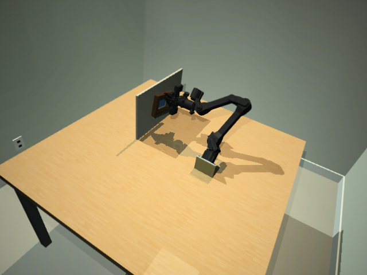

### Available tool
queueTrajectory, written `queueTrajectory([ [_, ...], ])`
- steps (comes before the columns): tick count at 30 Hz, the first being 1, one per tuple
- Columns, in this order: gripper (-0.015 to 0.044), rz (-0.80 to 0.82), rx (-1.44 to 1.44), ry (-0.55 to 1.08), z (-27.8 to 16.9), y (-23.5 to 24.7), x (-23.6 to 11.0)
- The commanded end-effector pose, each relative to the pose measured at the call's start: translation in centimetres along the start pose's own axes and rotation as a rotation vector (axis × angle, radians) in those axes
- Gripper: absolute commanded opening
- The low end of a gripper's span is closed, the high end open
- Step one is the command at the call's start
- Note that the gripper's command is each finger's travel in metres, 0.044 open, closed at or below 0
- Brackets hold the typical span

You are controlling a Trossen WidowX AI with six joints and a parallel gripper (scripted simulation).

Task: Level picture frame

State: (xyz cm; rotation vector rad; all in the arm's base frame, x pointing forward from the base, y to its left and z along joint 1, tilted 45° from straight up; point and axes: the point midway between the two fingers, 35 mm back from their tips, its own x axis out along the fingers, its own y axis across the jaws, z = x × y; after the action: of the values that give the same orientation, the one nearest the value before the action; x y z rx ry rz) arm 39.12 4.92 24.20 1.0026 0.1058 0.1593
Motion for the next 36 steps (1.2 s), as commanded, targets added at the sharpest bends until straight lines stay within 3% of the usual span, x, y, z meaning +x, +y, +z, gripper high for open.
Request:
queueTrajectory([
  [1,0.0000,0.006,-0.003,0.000,-0.11,0.11,0.02],
  [36,0.0000,0.006,-0.003,0.000,-0.24,-0.30,0.02],
])
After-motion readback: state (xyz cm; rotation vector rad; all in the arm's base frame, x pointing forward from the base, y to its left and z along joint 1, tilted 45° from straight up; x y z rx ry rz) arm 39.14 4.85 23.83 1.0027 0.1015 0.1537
